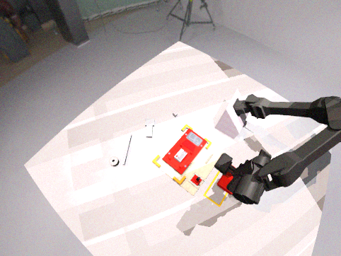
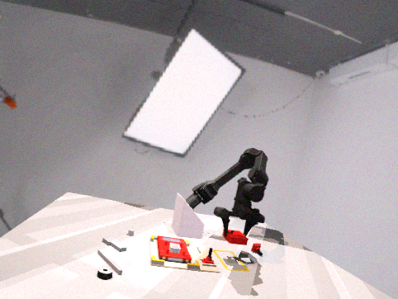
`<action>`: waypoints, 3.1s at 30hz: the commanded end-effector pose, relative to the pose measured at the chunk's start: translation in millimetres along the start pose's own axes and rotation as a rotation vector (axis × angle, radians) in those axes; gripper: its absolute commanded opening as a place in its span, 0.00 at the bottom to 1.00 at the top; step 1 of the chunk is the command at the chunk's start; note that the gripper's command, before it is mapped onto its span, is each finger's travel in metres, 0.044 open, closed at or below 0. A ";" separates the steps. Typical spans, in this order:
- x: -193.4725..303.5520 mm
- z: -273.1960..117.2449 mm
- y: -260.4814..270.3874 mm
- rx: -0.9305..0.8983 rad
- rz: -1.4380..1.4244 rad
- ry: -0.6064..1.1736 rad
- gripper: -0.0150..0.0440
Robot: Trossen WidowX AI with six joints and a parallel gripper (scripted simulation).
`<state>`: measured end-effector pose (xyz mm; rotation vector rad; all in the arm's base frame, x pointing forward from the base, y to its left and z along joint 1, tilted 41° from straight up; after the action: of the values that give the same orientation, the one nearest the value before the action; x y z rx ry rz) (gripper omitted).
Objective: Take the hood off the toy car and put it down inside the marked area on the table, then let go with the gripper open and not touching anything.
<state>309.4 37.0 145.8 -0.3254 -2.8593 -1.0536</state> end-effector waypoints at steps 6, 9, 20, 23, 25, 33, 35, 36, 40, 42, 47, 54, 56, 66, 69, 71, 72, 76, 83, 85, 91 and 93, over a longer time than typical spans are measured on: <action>-0.6 6.3 -0.6 -0.003 0.005 0.001 0.25; -0.6 8.5 -0.6 -0.003 0.005 0.001 0.25; -0.9 16.2 -0.5 -0.003 0.005 0.001 0.25; -0.9 18.3 -0.5 -0.003 0.005 0.001 0.25; -0.9 19.7 -0.5 -0.003 0.005 0.001 0.25; -0.8 25.3 -0.4 -0.003 0.005 0.001 0.25; -0.8 26.8 -0.4 -0.003 0.005 0.001 0.25; -0.8 27.5 -0.4 -0.003 0.005 0.001 0.25; -0.7 30.3 -0.4 -0.003 0.005 0.001 0.25; -0.6 31.7 -0.3 -0.003 0.005 0.001 0.25; -0.5 35.2 -0.3 -0.004 0.005 0.001 0.25; -0.1 40.1 -0.3 -0.004 0.005 0.001 0.25; 0.0 41.5 -0.2 -0.004 0.005 0.001 0.25; 0.6 48.4 -0.2 -0.005 0.005 0.001 0.25; 0.9 50.5 -0.2 -0.005 0.005 0.001 0.25; 1.0 51.9 -0.2 -0.006 0.005 0.001 0.25; 1.1 52.6 -0.2 -0.006 0.005 0.001 0.25; 1.5 55.3 -0.1 -0.006 0.005 0.002 0.25; 2.2 60.0 -0.1 -0.007 0.005 0.002 0.25; 2.2 60.4 -0.1 -0.007 0.005 0.002 0.25; 2.2 62.5 -0.1 -0.007 0.005 0.002 0.25; 2.1 63.4 -0.1 -0.007 0.005 0.002 0.25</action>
<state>307.2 77.9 99.3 -0.3262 -2.8543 -1.0626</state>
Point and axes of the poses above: the point midway between the two fingers, 35 mm back from their tips, its own z axis out along the fingers, its own y axis across the jaws, x = y × z, the point moved 9 cm from there along -z, back along the fingers, and after that the axes turned 10 degrees about z, right-handed, at the moved point
